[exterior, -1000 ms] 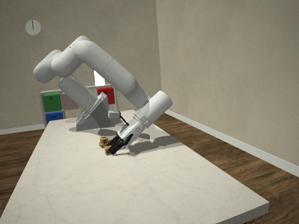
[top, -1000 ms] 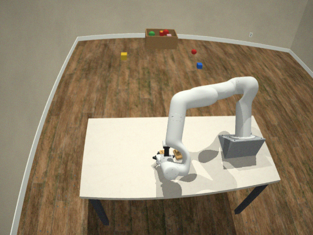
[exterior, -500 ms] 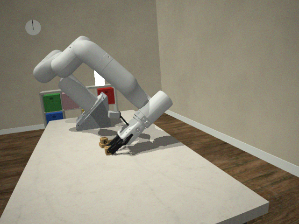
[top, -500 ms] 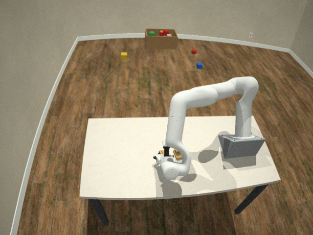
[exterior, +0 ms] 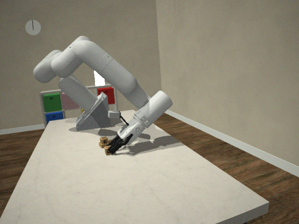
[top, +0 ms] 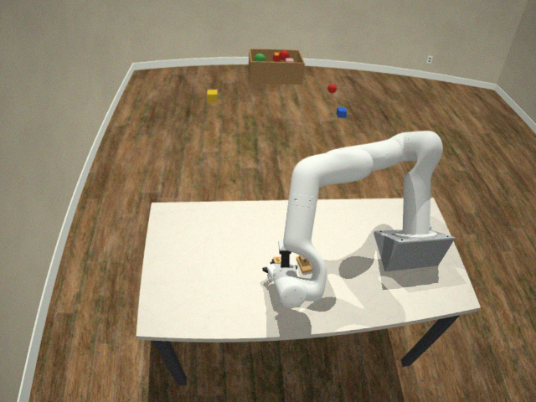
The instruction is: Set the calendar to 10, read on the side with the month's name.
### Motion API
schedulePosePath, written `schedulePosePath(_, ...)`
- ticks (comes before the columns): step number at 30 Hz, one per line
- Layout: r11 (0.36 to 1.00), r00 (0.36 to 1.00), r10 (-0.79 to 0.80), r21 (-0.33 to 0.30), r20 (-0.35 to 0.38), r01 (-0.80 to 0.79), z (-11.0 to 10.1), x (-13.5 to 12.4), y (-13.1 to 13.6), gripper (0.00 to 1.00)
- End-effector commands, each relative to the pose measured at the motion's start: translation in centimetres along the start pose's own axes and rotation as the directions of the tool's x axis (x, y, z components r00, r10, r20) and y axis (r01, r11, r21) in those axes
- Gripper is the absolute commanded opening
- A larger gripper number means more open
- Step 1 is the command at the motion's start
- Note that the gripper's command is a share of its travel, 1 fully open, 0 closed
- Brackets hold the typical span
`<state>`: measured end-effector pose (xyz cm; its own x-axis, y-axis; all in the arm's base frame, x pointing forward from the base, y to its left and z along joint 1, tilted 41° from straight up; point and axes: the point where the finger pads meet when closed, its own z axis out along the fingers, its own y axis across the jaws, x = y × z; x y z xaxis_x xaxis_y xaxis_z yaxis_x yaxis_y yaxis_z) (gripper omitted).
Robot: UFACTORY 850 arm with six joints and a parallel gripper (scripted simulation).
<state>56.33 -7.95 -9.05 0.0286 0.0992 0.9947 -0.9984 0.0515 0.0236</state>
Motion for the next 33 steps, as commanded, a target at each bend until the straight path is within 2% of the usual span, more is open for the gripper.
schedulePosePath(1, 1.0, 1.0, 0.002, 0.0, 0.0, -0.002, -0.1, 0.1, -0.1, 0.27)
schedulePosePath(13, 1.0, 1.0, 0.002, 0.0, 0.0, -0.002, -0.4, 0.5, -0.1, 0.27)
schedulePosePath(33, 1.0, 1.0, 0.002, 0.0, 0.0, -0.002, -3.9, 5.6, -0.1, 0.27)
